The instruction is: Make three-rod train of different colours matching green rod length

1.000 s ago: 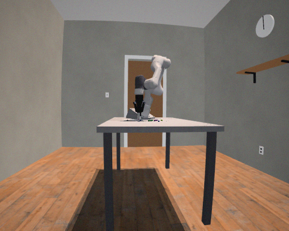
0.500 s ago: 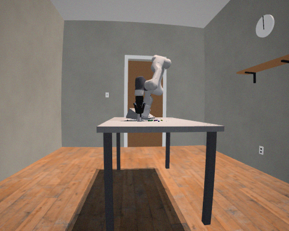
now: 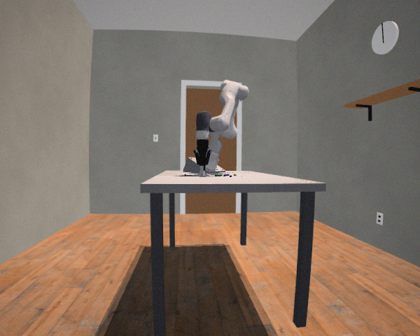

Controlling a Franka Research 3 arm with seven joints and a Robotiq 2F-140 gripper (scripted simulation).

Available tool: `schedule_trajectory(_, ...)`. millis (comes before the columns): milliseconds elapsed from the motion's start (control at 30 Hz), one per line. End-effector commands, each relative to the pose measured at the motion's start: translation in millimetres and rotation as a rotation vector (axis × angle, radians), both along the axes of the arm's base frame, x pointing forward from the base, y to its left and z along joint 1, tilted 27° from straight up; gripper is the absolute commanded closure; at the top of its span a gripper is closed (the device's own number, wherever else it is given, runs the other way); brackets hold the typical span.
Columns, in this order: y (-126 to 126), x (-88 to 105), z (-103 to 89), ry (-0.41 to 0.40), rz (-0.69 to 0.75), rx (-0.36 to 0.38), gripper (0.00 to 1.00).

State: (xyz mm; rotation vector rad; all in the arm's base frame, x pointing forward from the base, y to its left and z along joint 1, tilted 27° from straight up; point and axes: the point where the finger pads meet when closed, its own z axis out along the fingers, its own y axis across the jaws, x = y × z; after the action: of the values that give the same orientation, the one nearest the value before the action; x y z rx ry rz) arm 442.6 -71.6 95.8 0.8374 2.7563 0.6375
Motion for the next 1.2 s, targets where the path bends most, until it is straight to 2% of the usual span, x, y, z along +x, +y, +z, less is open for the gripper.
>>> schedule_trajectory(0, -1.3, 0.8, 0.1, -0.004, 0.003, -0.003, 0.97)
schedule_trajectory(667, -1.3, 0.8, 0.1, -0.004, 0.003, -0.003, 0.97)
schedule_trajectory(1167, -1.3, 0.8, 0.1, -0.004, 0.003, -0.003, 0.85)
